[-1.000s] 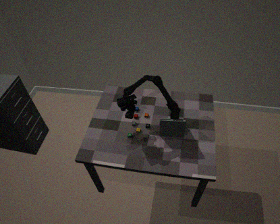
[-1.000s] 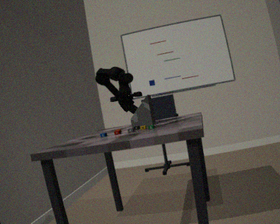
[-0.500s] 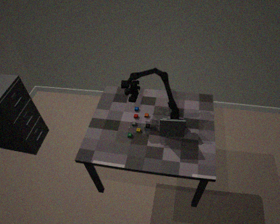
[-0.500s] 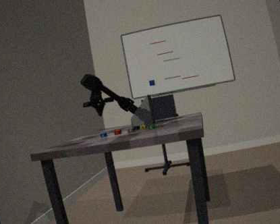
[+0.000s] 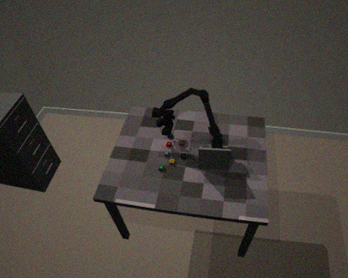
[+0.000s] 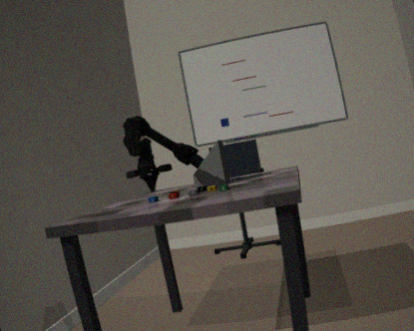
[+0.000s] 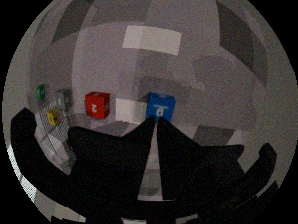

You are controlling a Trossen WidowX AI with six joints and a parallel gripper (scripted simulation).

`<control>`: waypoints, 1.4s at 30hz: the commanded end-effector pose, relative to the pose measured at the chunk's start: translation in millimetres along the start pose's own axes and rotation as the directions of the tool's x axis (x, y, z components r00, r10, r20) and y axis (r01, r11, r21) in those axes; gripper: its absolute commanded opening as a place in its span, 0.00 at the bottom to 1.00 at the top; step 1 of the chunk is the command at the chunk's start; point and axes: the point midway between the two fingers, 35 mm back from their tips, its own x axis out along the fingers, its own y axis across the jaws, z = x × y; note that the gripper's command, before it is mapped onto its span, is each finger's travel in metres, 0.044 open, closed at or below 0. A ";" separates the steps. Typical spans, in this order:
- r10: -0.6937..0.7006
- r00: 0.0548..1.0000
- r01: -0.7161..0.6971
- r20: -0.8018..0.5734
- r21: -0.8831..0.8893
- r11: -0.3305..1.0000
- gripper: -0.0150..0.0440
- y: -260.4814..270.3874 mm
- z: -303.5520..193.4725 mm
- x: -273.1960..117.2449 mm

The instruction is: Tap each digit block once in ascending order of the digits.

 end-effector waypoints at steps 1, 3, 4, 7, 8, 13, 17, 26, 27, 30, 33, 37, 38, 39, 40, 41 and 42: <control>-0.004 1.000 0.004 0.020 -0.003 1.000 0.29 -0.5 2.9 0.6; -0.004 1.000 0.004 0.020 -0.003 1.000 0.29 -0.5 3.0 3.8; -0.004 1.000 0.004 0.020 -0.003 1.000 0.29 -0.5 3.1 5.4; -0.004 1.000 0.004 0.020 -0.003 1.000 0.29 -0.5 3.3 10.2; -0.004 1.000 0.004 0.020 -0.003 1.000 0.29 -0.5 3.3 11.7; -0.004 1.000 0.004 0.020 -0.003 1.000 0.29 -0.6 3.4 19.7; -0.005 1.000 0.005 0.020 -0.003 1.000 0.29 -0.8 3.3 26.0; -0.004 1.000 0.004 0.020 -0.002 1.000 0.29 -0.6 3.0 1.8; -0.004 1.000 0.004 0.020 -0.003 1.000 0.29 -0.5 2.7 -1.7; -0.004 1.000 0.004 0.020 -0.003 1.000 0.29 -0.5 2.7 -1.7; 0.025 0.999 -0.025 0.029 -0.009 1.000 0.42 32.6 8.9 -9.5; 0.077 0.996 -0.076 0.036 -0.022 0.997 0.60 109.1 11.0 -29.1; 0.085 0.996 -0.085 0.035 -0.026 0.996 0.64 126.7 9.0 -33.8; 0.093 0.995 -0.092 0.033 -0.029 0.995 0.69 145.0 5.9 -38.7; 0.099 0.995 -0.098 0.031 -0.032 0.995 0.73 163.4 1.8 -43.7; 0.104 0.994 -0.103 0.028 -0.034 0.994 0.78 181.5 -3.4 -48.5; 0.106 0.994 -0.105 0.025 -0.037 0.994 0.82 199.1 -9.6 -53.2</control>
